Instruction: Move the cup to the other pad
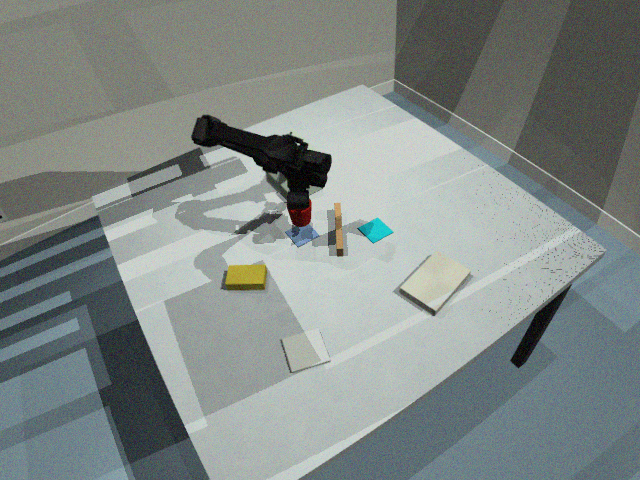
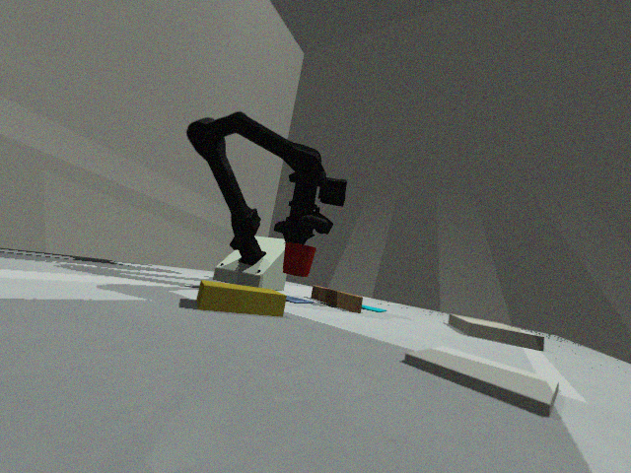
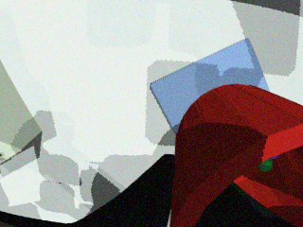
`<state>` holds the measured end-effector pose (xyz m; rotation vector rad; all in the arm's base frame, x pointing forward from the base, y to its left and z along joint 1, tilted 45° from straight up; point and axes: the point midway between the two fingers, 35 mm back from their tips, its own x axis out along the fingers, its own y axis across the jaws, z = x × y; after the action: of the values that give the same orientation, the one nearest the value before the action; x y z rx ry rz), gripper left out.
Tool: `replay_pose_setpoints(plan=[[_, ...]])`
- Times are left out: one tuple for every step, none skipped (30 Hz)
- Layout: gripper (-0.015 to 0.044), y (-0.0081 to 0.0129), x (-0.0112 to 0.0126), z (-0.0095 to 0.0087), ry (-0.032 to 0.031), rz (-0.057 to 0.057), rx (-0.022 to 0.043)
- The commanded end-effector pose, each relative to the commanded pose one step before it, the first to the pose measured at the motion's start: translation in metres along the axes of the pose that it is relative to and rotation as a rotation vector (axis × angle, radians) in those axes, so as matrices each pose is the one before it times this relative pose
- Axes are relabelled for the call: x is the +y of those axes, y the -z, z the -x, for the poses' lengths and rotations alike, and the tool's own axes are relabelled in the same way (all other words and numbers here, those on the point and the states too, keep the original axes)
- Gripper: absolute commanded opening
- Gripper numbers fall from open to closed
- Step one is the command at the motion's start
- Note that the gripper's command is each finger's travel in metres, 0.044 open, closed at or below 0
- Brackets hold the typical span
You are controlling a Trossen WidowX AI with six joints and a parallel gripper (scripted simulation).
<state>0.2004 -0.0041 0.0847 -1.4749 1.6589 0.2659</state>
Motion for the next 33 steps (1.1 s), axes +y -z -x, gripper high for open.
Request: replay_pose_setpoints(plan=[[0.0000,-0.00010,-0.00016,0.00495,-0.00455,-0.0042,0.00164],[0.0000,0.00000,-0.00015,0.00000,0.00001,0.0000,0.00000],[0.0000,0.00014,0.00007,-0.00288,0.00479,0.0042,-0.00088],[0.0000,0.00000,0.00000,0.00000,0.00000,0.0000,0.00000],[0.0000,0.00000,0.00000,0.00000,0.00000,0.0000,0.00000],[0.0000,0.00000,0.00000,0.00000,0.00000,0.0000,0.00000],[0.0000,0.00000,0.00000,0.00000,0.00000,0.0000,0.00000],[0.0000,0.00000,0.00000,0.00000,0.00000,0.0000,0.00000],[0.0000,0.00000,0.00000,0.00000,0.00000,0.0000,0.00000],[0.0000,0.00000,0.00000,0.00000,0.00000,0.0000,0.00000],[0.0000,0.00000,0.00000,0.00000,0.00000,0.0000,0.00000],[0.0000,0.00000,0.00000,0.00000,0.00000,0.0000,0.00000],[0.0000,0.00000,0.00000,0.00000,0.00000,0.0000,0.00000],[0.0000,0.00000,0.00000,0.00000,0.00000,0.0000,0.00000],[0.0000,0.00000,0.00000,0.00000,0.00000,0.0000,0.00000],[0.0000,0.00000,0.00000,0.00000,0.00000,0.0000,0.00000],[0.0000,0.00000,0.00000,0.00000,0.00000,0.0000,0.00000],[0.0000,-0.00026,-0.00003,0.00002,-0.00004,0.0000,-0.00001],[0.0000,-0.00054,-0.00006,0.00003,-0.00009,-0.0001,-0.00002],[0.0000,-0.00077,-0.00008,0.00005,-0.00013,-0.0001,-0.00003],[0.0000,-0.00102,-0.00011,0.00006,-0.00017,-0.0002,-0.00004],[0.0000,-0.00129,-0.00013,0.00007,-0.00021,-0.0002,-0.00005],[0.0000,-0.00147,-0.00014,0.00008,-0.00023,-0.0002,-0.00006],[0.0000,-0.00162,-0.00016,0.00009,-0.00025,-0.0003,-0.00006],[0.0000,-0.00161,-0.00015,0.00009,-0.00024,-0.0002,-0.00005],[0.0000,-0.00167,-0.00016,0.00009,-0.00024,-0.0002,-0.00005],[0.0000,-0.00165,-0.00015,0.00008,-0.00022,-0.0002,-0.00005],[0.0000,-0.00163,-0.00015,0.00008,-0.00020,-0.0002,-0.00005],[0.0000,-0.00161,-0.00014,0.00007,-0.00019,-0.0002,-0.00005],[0.0000,-0.00160,-0.00013,0.00007,-0.00017,-0.0002,-0.00005],[0.0000,-0.00170,-0.00014,0.00007,-0.00017,-0.0002,-0.00005],[0.0000,-0.00171,-0.00014,0.00007,-0.00016,-0.0002,-0.00005],[0.0000,-0.00170,-0.00014,0.00007,-0.00015,-0.0002,-0.00005]])
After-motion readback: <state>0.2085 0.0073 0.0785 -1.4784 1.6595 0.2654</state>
